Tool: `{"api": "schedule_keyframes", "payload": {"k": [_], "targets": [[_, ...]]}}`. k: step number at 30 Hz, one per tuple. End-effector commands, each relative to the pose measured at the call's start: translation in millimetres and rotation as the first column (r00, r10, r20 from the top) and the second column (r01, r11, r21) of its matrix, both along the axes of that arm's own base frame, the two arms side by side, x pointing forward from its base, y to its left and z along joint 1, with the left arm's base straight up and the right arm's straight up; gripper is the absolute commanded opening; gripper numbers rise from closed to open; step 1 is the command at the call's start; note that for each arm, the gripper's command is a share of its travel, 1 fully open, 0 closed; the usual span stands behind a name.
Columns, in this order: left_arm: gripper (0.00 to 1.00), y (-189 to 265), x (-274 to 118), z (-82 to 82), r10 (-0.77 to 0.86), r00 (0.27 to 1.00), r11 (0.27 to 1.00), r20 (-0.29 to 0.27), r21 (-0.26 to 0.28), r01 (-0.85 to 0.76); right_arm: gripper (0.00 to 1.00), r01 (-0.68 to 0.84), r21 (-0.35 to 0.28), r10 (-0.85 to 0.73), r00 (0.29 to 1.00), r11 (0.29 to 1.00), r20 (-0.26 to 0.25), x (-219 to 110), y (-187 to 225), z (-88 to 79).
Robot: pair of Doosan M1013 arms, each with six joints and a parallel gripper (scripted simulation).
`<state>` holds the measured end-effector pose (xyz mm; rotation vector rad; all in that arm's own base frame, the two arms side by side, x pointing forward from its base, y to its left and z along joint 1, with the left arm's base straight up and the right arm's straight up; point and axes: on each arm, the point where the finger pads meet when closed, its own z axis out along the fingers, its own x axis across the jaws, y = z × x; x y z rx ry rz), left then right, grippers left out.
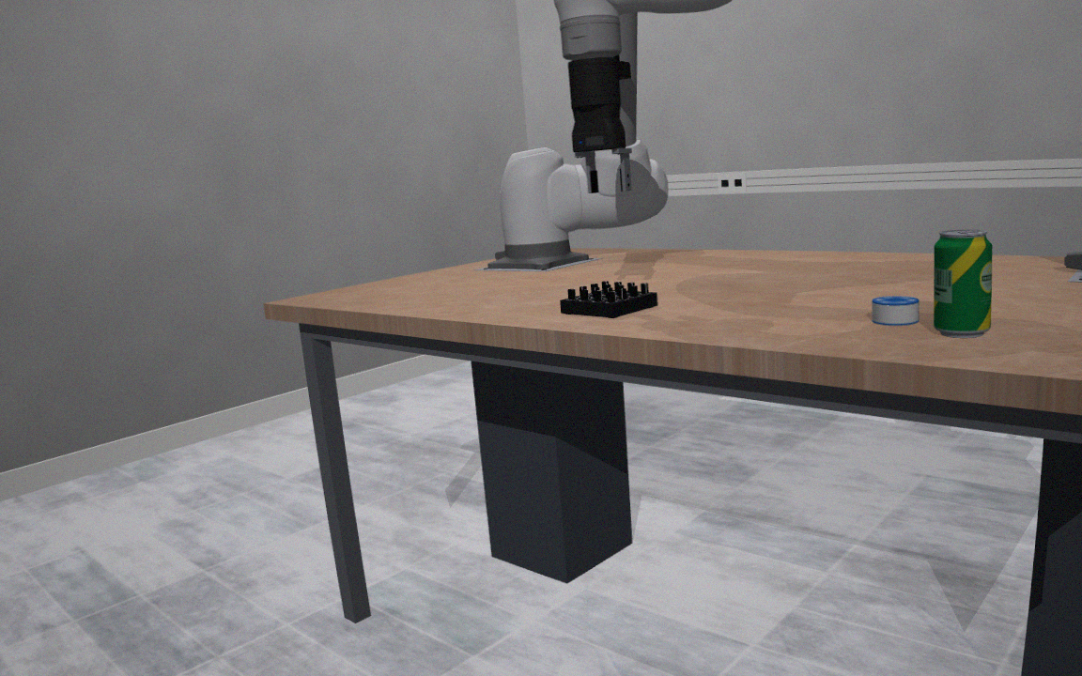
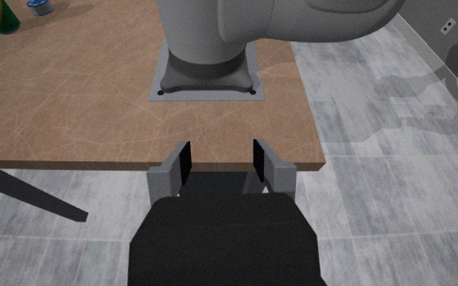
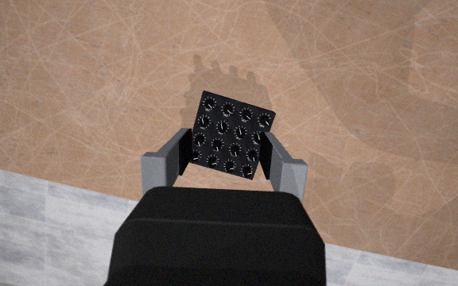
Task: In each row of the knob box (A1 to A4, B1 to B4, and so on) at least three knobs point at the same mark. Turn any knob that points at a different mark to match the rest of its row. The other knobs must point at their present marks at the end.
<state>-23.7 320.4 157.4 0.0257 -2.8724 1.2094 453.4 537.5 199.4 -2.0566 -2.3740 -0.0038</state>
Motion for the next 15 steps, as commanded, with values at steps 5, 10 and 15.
{"api": "schedule_keyframes", "payload": {"k": [5,10,15], "targets": [[1.0,3.4,-1.7,1.4,0.007,1.0,1.0,-0.008,0.012,-0.007,1.0,-0.004,-0.005,0.004,1.0,1.0,-0.002,-4.9,-0.1,1.6],[1.0,3.4,-1.7,1.4,0.007,1.0,1.0,-0.008,0.012,-0.007,1.0,-0.004,-0.005,0.004,1.0,1.0,-0.002,-4.9,-0.1,1.6],[1.0,3.4,-1.7,1.4,0.007,1.0,1.0,-0.008,0.012,-0.007,1.0,-0.005,-0.003,0.005,1.0,1.0,0.0,-6.7,-4.5,1.3]]}}
